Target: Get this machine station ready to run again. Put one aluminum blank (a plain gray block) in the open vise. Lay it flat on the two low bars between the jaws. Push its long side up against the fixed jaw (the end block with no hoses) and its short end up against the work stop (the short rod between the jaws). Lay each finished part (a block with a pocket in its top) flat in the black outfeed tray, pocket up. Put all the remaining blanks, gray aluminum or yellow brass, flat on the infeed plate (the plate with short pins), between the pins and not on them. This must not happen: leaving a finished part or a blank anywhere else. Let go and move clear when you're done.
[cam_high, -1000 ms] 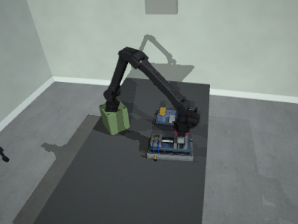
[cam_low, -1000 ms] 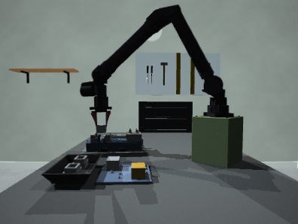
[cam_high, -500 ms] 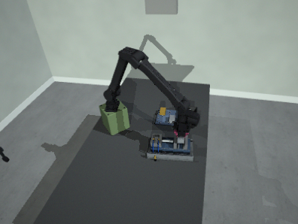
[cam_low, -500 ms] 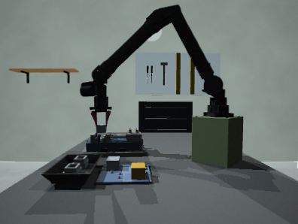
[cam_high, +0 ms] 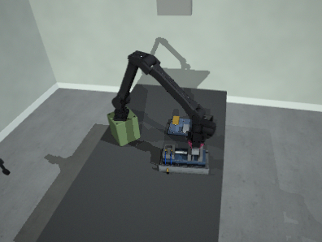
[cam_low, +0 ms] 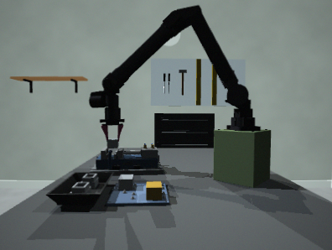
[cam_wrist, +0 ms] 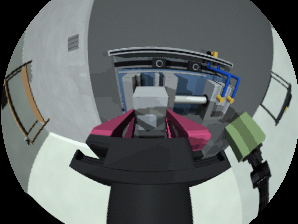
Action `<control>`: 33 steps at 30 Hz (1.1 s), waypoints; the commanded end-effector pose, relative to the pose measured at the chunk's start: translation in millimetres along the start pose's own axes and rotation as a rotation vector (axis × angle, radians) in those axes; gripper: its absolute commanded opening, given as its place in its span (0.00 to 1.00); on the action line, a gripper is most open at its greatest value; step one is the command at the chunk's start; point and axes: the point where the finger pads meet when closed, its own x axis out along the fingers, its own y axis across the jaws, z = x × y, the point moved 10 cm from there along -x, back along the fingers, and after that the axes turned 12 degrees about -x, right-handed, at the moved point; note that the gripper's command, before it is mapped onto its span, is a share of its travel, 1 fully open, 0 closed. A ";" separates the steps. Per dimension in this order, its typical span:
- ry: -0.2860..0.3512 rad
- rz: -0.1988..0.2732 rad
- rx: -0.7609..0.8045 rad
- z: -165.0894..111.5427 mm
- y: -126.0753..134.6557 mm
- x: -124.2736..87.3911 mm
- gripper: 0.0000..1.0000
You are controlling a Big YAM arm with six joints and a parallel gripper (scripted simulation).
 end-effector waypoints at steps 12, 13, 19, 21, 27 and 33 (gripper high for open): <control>-0.028 0.046 -0.001 12.9 8.0 -15.4 0.00; -0.027 0.044 -0.001 12.8 7.8 -14.0 0.00; -0.018 0.031 -0.001 11.8 6.3 -4.3 0.00; -0.016 0.028 -0.001 11.5 5.8 -2.4 0.00; -0.021 0.036 -0.001 11.4 5.8 -6.5 0.00; -0.025 0.041 -0.001 11.0 5.2 -8.2 0.00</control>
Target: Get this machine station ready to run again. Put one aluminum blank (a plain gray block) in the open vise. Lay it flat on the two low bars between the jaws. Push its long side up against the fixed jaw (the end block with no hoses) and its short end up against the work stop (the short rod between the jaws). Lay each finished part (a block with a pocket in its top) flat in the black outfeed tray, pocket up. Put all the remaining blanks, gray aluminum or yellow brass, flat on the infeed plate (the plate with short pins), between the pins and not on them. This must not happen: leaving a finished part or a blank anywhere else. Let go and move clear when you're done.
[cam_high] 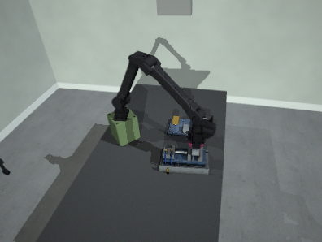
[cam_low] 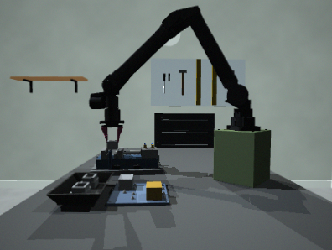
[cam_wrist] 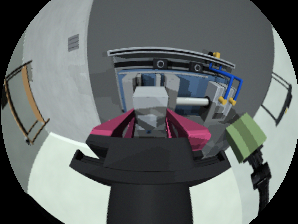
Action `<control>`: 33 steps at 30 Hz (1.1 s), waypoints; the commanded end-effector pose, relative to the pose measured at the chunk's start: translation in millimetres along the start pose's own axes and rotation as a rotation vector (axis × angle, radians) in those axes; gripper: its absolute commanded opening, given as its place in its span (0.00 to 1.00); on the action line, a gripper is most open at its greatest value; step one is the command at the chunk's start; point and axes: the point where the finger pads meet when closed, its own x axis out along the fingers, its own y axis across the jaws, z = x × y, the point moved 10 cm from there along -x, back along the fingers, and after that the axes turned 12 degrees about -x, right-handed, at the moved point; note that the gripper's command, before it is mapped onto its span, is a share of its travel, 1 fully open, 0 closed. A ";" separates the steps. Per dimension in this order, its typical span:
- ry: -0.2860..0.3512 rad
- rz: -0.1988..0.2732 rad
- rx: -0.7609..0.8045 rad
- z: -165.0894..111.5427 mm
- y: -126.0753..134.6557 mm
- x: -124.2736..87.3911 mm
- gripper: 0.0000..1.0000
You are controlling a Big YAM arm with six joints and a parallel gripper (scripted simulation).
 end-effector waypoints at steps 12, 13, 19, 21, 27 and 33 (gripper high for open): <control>-0.017 0.029 -0.001 10.9 5.1 -3.7 0.00; -0.018 0.031 -0.001 11.1 5.4 -4.9 0.00; -0.022 0.036 -0.001 11.6 6.0 -5.1 0.00; -0.019 0.032 -0.001 11.2 5.5 -2.2 0.00; -0.013 0.023 -0.001 10.5 4.4 4.1 0.00; -0.025 0.040 -0.001 11.4 5.8 -5.5 0.00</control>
